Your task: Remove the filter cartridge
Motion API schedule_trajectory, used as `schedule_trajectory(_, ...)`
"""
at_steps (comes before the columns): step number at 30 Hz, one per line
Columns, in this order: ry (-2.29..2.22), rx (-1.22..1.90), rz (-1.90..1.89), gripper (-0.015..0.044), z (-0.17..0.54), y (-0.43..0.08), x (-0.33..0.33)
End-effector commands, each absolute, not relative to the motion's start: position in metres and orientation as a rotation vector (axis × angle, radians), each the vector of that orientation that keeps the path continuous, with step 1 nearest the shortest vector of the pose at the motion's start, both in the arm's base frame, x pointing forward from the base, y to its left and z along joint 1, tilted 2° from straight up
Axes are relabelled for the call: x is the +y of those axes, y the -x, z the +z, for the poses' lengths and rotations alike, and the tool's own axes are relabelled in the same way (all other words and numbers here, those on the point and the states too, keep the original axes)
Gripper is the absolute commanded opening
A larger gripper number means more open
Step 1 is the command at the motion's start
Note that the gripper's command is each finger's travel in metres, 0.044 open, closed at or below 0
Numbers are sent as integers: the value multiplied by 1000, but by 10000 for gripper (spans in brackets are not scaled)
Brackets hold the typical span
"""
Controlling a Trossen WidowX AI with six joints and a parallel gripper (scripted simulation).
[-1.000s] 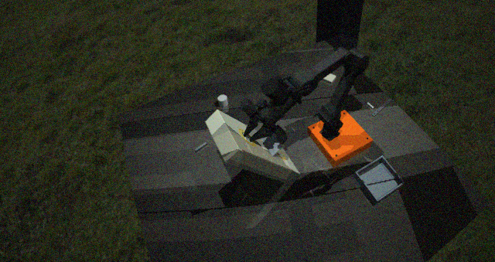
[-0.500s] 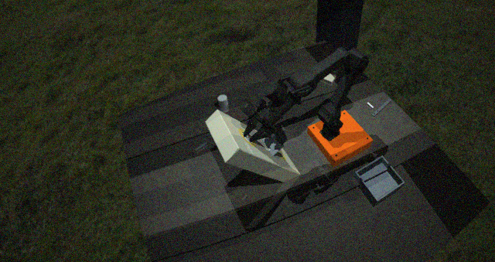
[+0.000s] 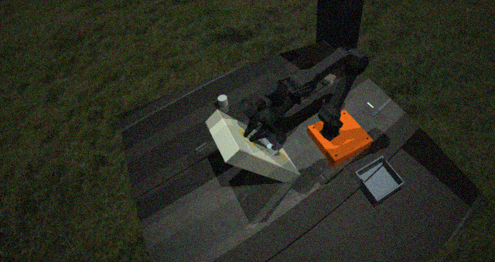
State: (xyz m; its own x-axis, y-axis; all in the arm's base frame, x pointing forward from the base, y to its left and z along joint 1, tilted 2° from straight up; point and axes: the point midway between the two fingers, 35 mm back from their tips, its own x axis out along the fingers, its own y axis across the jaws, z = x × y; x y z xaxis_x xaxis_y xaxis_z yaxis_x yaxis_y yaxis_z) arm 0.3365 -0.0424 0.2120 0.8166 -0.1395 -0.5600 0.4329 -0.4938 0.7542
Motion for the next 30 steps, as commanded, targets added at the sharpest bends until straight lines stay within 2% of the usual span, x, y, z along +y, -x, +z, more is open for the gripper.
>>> schedule_trajectory(1,-1918,234,-683,0,212,-338,-43)
schedule_trajectory(30,-957,469,-426,0,210,-342,-43)
